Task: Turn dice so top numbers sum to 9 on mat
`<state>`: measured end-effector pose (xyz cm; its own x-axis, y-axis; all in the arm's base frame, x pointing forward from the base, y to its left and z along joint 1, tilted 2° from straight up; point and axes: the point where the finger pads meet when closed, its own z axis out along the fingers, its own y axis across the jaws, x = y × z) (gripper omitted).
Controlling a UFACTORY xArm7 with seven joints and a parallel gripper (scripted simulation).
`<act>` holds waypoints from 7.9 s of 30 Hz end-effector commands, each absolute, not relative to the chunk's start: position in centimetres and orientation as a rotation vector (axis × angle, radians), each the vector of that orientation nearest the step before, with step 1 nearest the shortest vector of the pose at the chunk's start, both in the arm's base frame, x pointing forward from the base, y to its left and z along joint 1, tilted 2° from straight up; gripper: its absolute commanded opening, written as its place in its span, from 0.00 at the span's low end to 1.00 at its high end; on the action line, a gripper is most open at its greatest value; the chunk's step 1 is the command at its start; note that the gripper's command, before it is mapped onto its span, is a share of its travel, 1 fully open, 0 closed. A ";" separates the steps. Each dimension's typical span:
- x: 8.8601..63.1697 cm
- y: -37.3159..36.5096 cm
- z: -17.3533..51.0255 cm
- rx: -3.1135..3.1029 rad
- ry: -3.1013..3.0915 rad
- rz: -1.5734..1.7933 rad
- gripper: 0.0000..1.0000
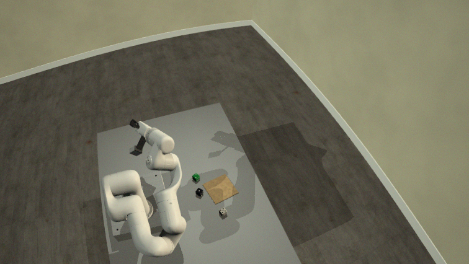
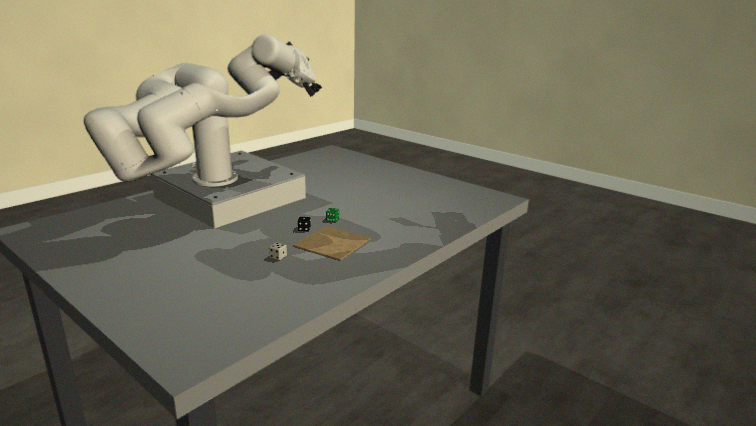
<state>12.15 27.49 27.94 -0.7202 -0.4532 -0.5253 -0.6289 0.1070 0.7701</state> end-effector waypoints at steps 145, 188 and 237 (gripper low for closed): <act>35.2 -13.1 -0.4 0.134 3.111 -0.031 1.00; 28.8 2.4 -0.9 0.134 3.111 -0.031 1.00; 30.2 9.8 -1.0 0.134 3.111 -0.031 1.00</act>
